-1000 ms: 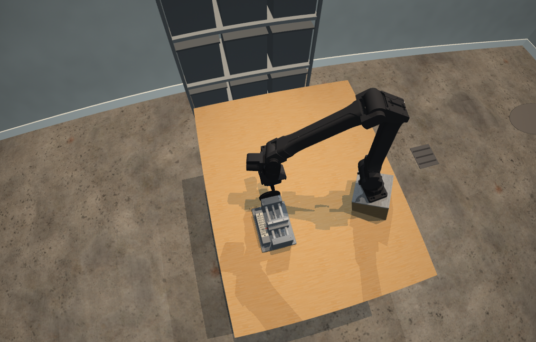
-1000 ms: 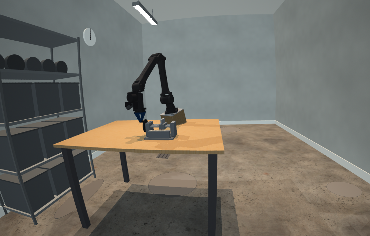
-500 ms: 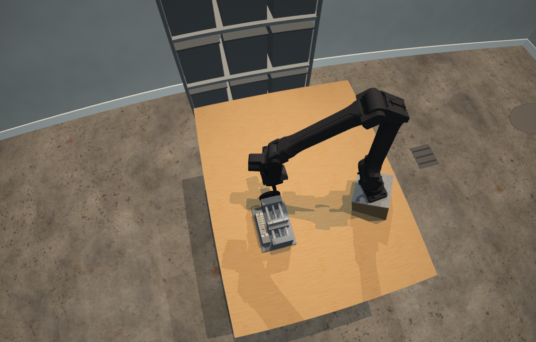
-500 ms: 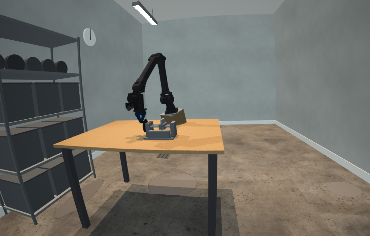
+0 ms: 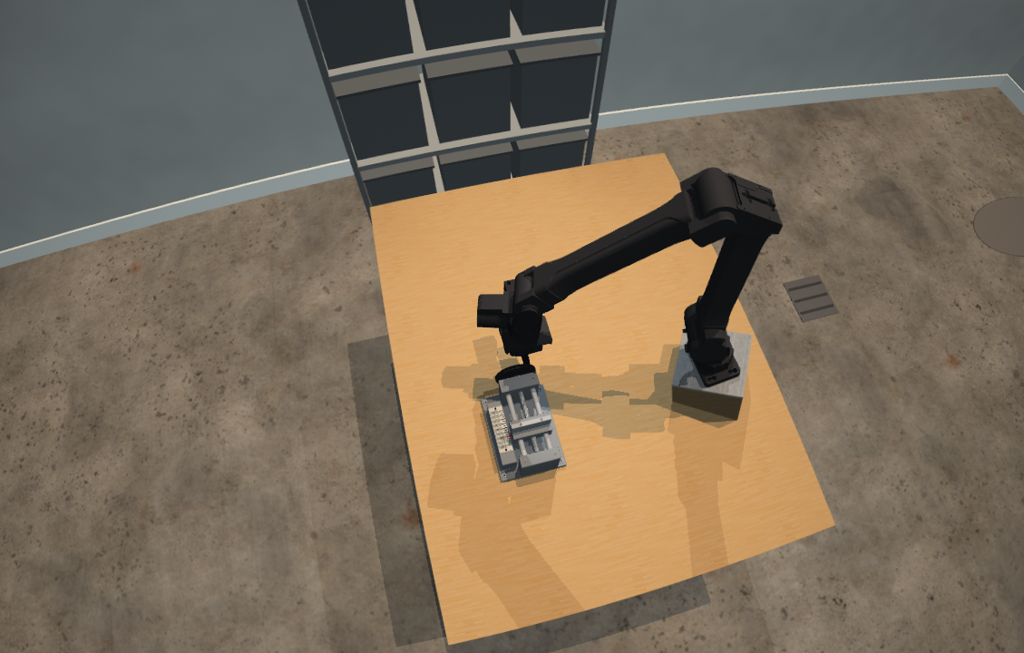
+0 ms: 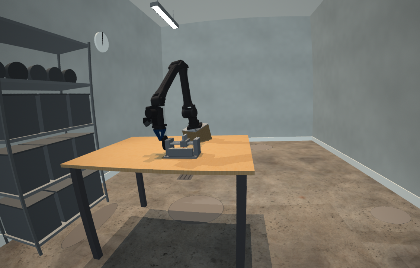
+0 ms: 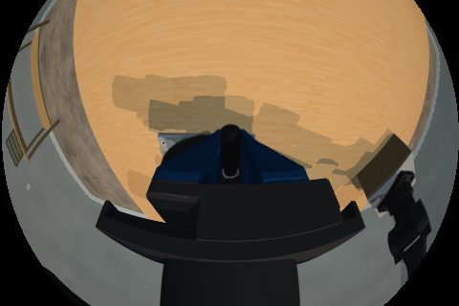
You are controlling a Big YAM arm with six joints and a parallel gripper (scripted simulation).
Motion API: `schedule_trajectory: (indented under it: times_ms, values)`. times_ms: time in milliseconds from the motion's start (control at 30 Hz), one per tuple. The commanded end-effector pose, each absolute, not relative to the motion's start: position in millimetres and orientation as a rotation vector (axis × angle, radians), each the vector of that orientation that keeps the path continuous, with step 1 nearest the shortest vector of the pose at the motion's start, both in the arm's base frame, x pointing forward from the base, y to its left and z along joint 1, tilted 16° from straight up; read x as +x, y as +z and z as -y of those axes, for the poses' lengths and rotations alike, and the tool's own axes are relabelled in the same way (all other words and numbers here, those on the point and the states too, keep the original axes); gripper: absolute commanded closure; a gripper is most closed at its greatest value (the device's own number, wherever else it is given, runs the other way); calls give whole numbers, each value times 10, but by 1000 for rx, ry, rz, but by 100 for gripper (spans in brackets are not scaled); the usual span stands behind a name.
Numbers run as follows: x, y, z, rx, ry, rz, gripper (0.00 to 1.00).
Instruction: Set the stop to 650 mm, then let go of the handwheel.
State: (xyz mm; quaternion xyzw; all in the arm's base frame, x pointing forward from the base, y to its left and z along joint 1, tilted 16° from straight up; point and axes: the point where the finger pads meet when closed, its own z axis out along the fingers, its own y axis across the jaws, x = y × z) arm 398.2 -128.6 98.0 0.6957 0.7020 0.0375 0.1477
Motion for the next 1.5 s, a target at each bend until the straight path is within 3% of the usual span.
schedule_trajectory:
  times_ms: [0,1467]
  values:
    - [3947,830,1377,2016,84,-2024,94]
    - [4216,759,1466,1998,109,-1992,94]
